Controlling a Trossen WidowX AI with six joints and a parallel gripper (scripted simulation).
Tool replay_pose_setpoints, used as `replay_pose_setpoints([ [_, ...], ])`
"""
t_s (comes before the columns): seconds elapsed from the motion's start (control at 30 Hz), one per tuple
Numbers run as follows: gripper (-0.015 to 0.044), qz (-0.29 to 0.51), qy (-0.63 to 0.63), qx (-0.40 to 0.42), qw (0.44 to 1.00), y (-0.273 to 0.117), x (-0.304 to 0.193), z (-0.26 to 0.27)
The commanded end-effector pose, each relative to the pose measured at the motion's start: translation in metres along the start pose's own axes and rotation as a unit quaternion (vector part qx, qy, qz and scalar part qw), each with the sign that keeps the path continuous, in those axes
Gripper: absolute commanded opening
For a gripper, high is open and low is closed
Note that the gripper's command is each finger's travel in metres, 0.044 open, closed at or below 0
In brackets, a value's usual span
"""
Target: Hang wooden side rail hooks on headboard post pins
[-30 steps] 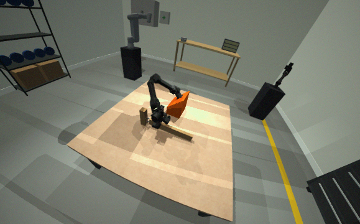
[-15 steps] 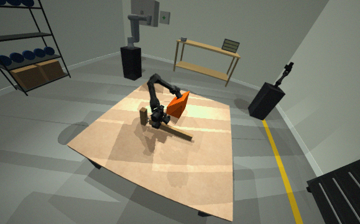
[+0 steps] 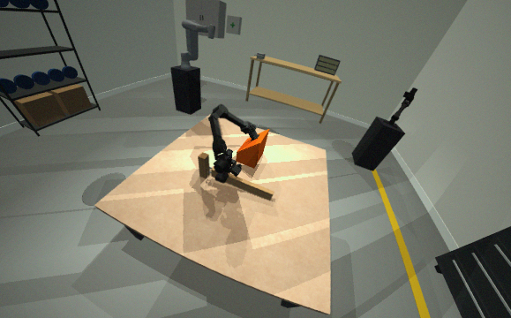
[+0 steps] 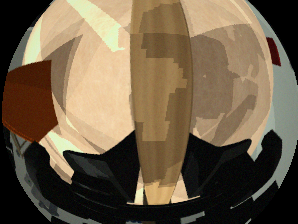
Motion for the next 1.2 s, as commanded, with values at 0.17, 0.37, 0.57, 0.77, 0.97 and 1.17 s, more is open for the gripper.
replay_pose_setpoints([
  [0.17,0.0000,-0.001,-0.002,-0.005,1.000,-0.0035,-0.0002,-0.0013],
  [0.37,0.0000,-0.001,-0.002,-0.005,1.000,-0.0036,-0.0009,-0.0014],
  [0.57,0.0000,-0.001,-0.002,-0.005,1.000,-0.0036,-0.0016,-0.0013],
  [0.77,0.0000,-0.001,-0.002,-0.005,1.000,-0.0036,-0.0023,-0.0011],
  [0.97,0.0000,-0.001,-0.002,-0.005,1.000,-0.0036,-0.0028,-0.0017],
  [1.17,0.0000,-0.001,-0.002,-0.005,1.000,-0.0037,-0.0033,-0.0023],
])
Point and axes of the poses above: the point midway between the two fingers, 35 mm back from their tips, its own y axis out along the fingers, its own z axis across the jaws, x = y × z, the point moved 8 cm from there along -y, back along the fingers, and after that the axes turned 14 degrees about y, right-handed, at the moved point
